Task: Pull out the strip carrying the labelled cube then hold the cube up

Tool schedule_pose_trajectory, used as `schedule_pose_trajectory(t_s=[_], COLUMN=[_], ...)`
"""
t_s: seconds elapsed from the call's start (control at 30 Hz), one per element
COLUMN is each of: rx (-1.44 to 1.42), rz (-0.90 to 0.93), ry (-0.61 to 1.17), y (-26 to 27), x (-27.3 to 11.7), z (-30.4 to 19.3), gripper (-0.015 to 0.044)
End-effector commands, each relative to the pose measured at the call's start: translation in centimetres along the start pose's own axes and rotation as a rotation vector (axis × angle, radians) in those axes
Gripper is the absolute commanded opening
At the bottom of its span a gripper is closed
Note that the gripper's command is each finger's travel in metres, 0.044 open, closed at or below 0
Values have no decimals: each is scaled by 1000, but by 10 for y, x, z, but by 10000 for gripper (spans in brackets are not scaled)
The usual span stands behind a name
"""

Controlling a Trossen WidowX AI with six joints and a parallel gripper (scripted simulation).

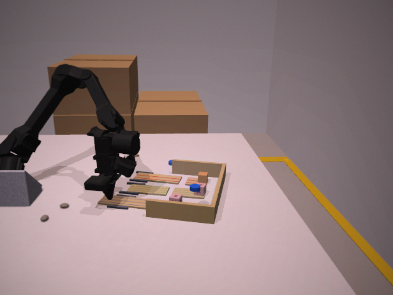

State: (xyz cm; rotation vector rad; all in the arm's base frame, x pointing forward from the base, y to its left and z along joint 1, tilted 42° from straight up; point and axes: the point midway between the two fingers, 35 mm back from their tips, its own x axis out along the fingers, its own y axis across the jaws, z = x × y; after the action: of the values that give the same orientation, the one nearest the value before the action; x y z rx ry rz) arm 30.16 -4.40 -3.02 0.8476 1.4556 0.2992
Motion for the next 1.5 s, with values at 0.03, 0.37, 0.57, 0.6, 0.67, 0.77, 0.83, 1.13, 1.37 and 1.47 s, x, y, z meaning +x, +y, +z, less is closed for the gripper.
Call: schedule_pose_trajectory(t_s=[0.03, 0.37, 0.57, 0.6, 0.67, 0.77, 0.83, 1.13, 1.37, 1.47], rx=[6, 7, 7, 7, 7, 7, 8, 8, 9, 9], rz=[-3, -3, -3, -3, -4, -4, -4, -4, -4, -4], ry=[25, 25, 26, 26, 26, 26, 27, 27, 28, 28], y=[-1, -1, -1, -1, -1, -1, -1, -1, -2, -2], x=[5, 5, 5, 5, 5, 4, 4, 4, 4, 4], z=[-15, -31, -40, -41, -44, -49, -52, -65, -75, -79], gripper=[0, 0, 0, 0, 0, 0, 0, 0, 0, 0])
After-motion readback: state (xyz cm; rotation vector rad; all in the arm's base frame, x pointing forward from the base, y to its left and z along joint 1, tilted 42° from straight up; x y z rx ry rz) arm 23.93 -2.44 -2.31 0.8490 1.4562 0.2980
